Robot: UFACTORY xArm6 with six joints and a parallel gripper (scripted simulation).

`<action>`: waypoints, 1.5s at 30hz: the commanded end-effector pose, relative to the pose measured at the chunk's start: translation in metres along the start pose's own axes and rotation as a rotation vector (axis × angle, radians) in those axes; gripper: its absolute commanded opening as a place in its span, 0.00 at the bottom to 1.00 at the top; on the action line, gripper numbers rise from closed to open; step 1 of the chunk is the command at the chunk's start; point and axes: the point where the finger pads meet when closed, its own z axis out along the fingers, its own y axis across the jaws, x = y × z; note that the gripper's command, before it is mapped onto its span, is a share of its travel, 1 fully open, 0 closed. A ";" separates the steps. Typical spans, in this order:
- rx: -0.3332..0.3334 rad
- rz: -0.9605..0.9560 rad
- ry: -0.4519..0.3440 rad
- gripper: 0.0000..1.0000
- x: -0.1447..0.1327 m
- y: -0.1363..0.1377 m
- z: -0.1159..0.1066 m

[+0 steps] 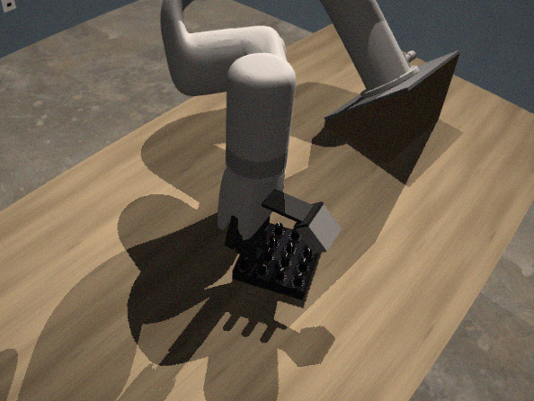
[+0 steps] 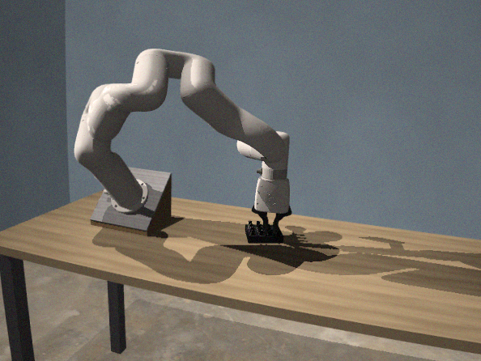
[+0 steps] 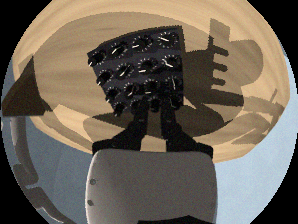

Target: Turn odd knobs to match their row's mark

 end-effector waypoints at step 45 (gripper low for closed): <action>-0.004 0.001 0.001 0.08 0.000 0.001 -0.001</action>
